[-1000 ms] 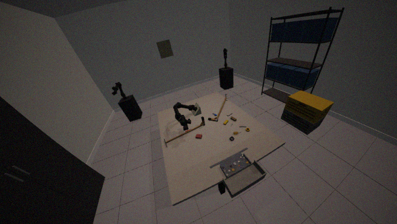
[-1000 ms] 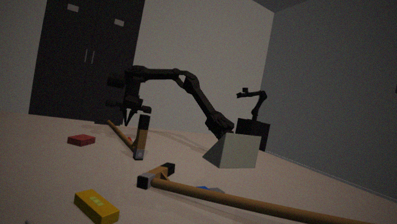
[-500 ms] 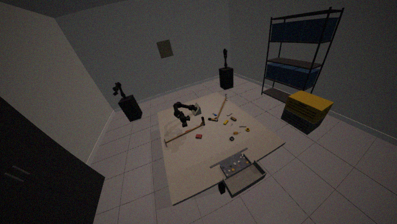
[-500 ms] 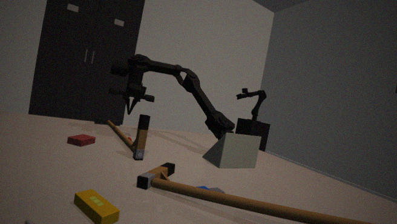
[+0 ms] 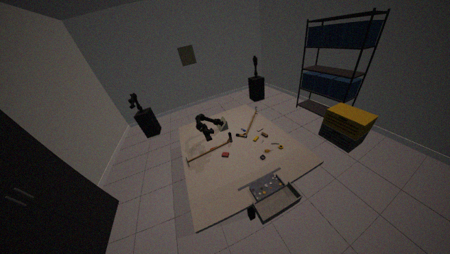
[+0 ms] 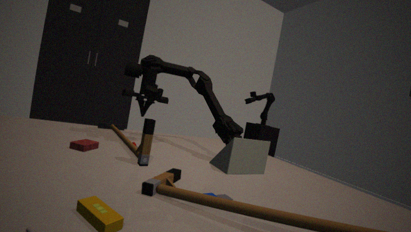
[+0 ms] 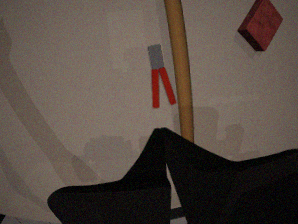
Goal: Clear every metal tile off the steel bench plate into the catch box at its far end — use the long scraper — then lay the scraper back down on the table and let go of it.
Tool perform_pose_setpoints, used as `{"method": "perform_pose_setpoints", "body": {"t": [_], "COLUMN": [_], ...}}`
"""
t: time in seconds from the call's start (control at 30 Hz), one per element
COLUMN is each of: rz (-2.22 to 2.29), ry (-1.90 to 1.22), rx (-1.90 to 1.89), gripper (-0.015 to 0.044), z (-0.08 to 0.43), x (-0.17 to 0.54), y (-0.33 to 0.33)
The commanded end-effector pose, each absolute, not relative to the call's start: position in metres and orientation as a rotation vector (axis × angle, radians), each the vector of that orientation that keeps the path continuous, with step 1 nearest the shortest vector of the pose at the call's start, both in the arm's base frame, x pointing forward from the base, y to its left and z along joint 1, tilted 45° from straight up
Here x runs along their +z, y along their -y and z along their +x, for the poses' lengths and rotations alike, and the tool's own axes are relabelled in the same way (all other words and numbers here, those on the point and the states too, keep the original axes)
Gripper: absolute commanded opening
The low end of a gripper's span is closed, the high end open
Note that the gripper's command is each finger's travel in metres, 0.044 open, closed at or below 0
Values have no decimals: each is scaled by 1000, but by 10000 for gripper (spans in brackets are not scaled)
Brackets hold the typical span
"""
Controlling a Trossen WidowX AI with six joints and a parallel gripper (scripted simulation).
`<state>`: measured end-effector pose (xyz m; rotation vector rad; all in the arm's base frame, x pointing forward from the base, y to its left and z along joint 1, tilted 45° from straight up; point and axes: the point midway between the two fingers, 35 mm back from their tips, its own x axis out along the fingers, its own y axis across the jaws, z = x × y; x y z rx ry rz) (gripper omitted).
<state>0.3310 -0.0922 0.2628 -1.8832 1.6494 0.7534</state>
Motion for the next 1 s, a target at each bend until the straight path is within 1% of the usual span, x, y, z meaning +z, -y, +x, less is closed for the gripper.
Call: {"method": "perform_pose_setpoints", "body": {"t": [0.0, 0.27, 0.97], "rz": [-1911, -1911, -1923], "ry": [-1655, -1655, -1651], "rx": [795, 798, 821], "gripper": [0, 0, 0], "z": [324, 326, 335], "x": [262, 258, 224], "y": [92, 96, 129]}}
